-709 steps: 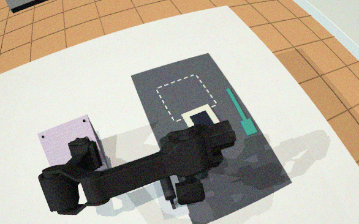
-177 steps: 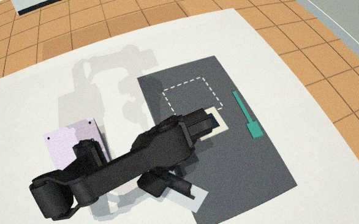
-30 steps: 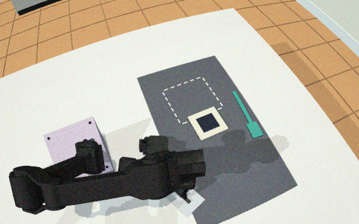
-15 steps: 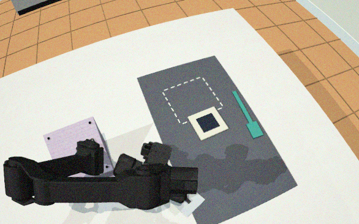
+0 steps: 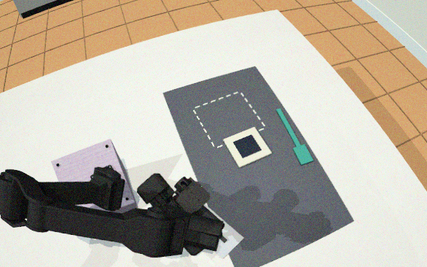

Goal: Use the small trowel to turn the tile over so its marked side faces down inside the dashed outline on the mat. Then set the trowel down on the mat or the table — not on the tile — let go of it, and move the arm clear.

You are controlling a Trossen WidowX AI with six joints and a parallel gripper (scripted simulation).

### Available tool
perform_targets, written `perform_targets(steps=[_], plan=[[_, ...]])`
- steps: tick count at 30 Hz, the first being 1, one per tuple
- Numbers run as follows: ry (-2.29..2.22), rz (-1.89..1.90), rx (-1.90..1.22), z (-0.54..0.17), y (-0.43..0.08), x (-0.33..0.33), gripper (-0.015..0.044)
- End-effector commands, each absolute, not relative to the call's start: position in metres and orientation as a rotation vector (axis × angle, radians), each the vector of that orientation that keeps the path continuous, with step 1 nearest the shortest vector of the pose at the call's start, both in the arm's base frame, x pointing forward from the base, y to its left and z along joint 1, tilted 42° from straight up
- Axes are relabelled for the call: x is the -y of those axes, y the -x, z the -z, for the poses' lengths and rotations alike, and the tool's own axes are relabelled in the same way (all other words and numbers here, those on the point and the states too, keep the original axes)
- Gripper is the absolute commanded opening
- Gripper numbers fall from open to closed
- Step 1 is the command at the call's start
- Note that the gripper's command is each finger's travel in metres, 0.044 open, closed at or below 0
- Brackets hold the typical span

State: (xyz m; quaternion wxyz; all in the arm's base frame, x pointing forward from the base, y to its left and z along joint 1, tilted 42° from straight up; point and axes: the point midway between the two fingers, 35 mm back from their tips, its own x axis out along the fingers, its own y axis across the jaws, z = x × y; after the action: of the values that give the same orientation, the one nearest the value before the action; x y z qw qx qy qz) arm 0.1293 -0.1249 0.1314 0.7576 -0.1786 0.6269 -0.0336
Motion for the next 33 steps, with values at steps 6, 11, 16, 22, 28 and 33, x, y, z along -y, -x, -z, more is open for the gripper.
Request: perform_targets(steps=[6,11,16,22,28,33], plan=[[0.151,0.226,-1.236,-0.1263,-0.1283,0.1236,0.0300],[0.017,0.308,-1.151,-0.1253,-0.1285,0.1236,0.0300],[-0.112,0.382,-1.062,-0.1250,-0.1289,0.1240,0.0300],[-0.269,0.463,-0.945,-0.1254,-0.1295,0.1249,0.0300],[-0.422,0.533,-0.821,-0.1266,-0.1300,0.1262,0.0300],[-0.550,0.582,-0.710,-0.1283,-0.1302,0.1277,0.0300]])
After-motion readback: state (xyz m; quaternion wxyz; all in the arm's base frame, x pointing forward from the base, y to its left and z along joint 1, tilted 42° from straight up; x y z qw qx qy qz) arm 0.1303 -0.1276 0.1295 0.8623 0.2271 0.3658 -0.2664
